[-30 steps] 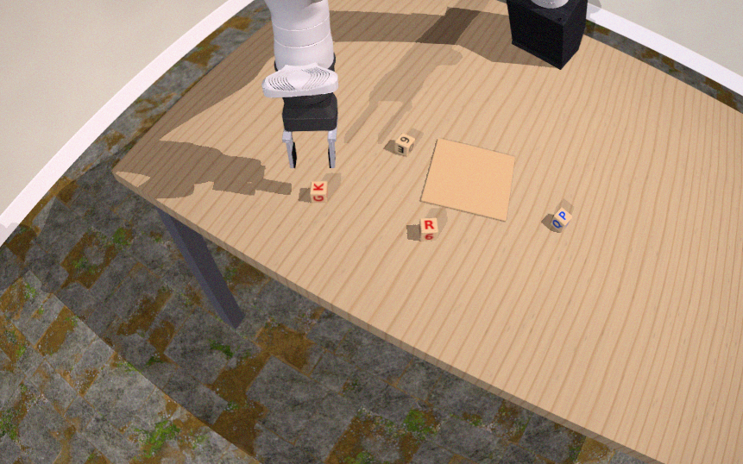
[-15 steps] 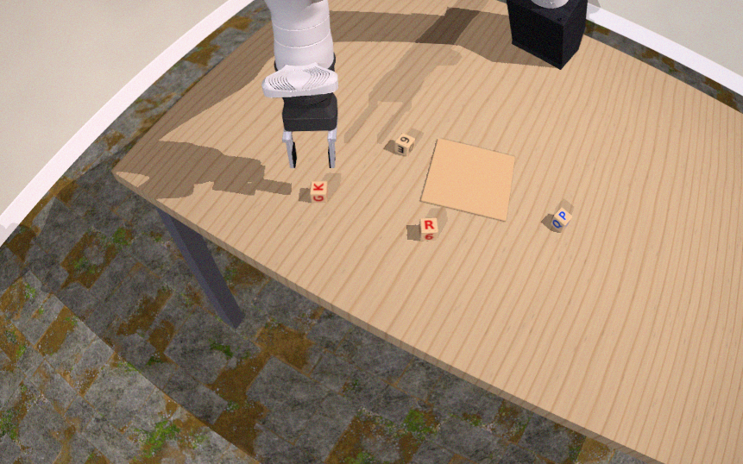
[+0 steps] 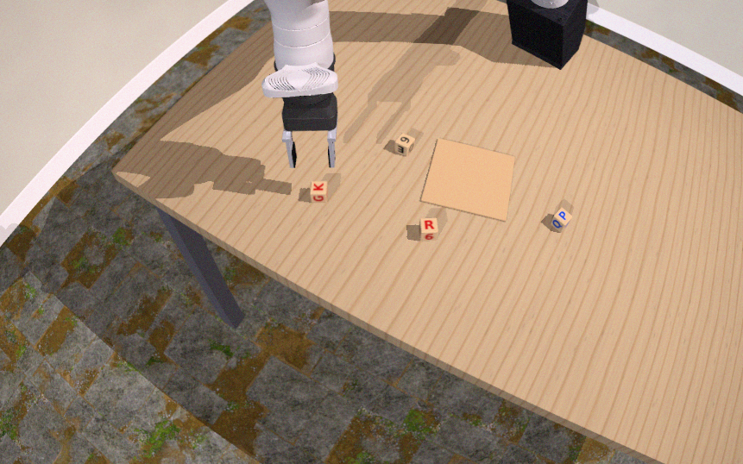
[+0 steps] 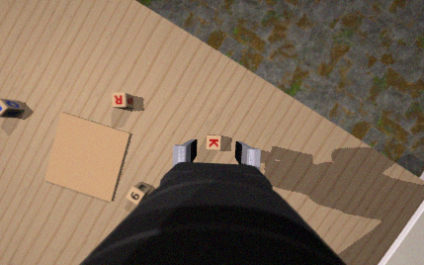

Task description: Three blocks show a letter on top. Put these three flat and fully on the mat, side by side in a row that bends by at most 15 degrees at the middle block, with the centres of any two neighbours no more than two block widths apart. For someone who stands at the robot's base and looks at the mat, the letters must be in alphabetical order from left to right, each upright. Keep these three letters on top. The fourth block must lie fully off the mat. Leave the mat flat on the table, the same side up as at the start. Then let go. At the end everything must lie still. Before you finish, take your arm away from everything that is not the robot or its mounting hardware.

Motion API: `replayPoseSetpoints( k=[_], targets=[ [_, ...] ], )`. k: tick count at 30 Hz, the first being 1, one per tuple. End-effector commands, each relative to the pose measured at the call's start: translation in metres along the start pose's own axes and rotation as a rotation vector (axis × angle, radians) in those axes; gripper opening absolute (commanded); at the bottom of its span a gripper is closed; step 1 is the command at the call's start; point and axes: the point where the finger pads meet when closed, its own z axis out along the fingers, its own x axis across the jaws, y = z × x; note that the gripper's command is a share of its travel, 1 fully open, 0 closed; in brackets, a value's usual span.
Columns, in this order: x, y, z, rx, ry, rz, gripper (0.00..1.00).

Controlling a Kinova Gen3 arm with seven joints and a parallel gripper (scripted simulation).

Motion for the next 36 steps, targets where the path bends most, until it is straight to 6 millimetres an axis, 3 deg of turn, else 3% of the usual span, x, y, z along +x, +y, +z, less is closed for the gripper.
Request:
replayPoseSetpoints(
  k=[1,36],
  targets=[
    [0.0,0.0,0.002,-0.001,-0.004,0.004,1.0],
    [0.0,0.0,0.043,0.0,-0.004,0.004,1.0]
  ],
)
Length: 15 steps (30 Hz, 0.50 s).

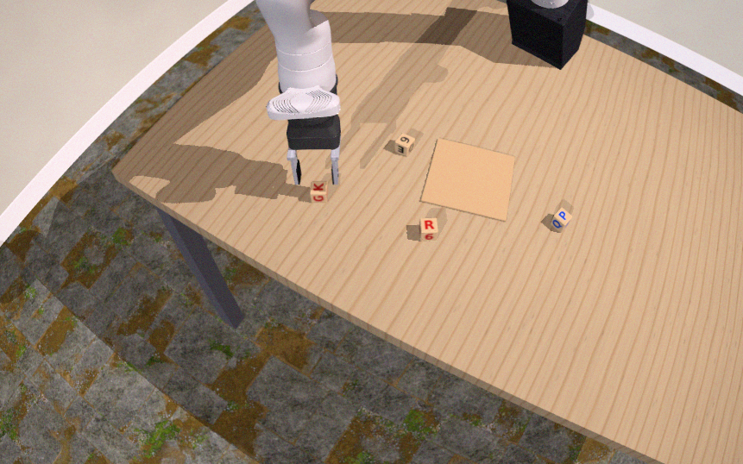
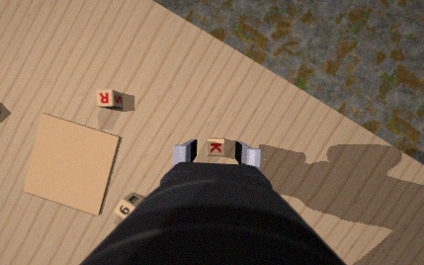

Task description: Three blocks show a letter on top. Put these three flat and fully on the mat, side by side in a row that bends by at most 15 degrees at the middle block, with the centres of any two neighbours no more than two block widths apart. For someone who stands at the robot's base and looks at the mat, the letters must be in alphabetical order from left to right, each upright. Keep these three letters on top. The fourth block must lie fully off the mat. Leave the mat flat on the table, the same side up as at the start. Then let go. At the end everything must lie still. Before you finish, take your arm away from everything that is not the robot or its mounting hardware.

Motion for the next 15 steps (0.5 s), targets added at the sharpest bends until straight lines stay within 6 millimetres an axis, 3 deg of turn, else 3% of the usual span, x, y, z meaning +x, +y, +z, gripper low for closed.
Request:
replayPoseSetpoints(
  k=[1,15],
  targets=[
    [0.0028,0.0019,0.006,-0.005,0.006,-0.005,1.0],
    [0.0026,0.0023,0.0133,-0.005,0.006,-0.004,1.0]
  ],
)
